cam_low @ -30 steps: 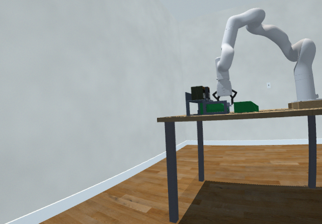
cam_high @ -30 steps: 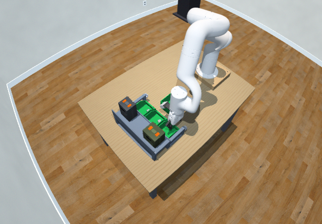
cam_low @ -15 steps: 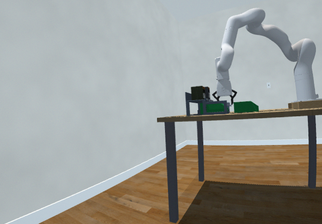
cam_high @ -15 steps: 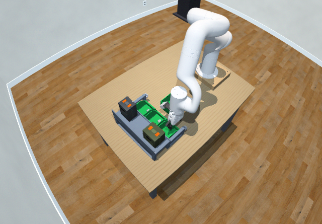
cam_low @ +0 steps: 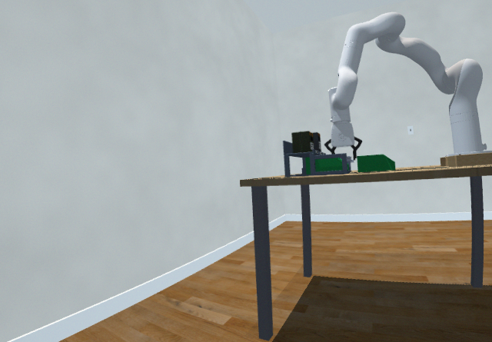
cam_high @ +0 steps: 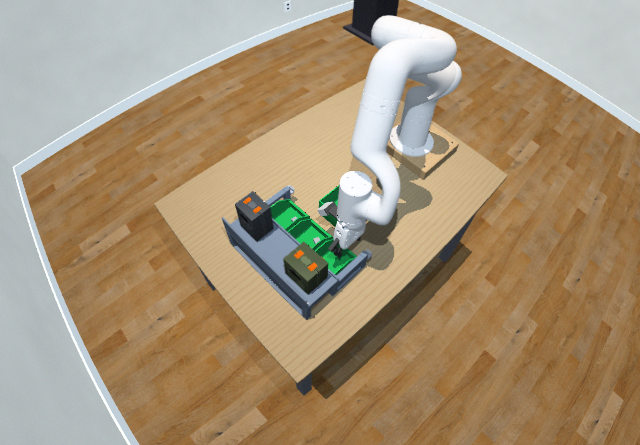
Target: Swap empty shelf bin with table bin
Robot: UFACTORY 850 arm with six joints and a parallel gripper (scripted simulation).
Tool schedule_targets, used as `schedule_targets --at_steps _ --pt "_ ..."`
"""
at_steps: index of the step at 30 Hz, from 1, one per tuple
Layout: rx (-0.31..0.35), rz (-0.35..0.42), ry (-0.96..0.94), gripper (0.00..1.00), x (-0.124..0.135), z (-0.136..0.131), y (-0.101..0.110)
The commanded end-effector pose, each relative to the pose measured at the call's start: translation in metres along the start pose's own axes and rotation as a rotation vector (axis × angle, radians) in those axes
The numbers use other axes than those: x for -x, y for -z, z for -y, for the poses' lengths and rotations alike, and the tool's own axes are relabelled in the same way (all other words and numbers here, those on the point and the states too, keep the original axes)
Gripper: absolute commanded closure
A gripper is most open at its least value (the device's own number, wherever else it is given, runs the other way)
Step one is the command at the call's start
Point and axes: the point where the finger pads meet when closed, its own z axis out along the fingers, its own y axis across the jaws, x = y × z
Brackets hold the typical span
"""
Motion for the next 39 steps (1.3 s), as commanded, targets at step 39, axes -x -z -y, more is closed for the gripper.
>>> schedule_targets --at_steps 39 --pt "-0.002 0.001 0.0 0.05 0.0 0.001 -0.018"
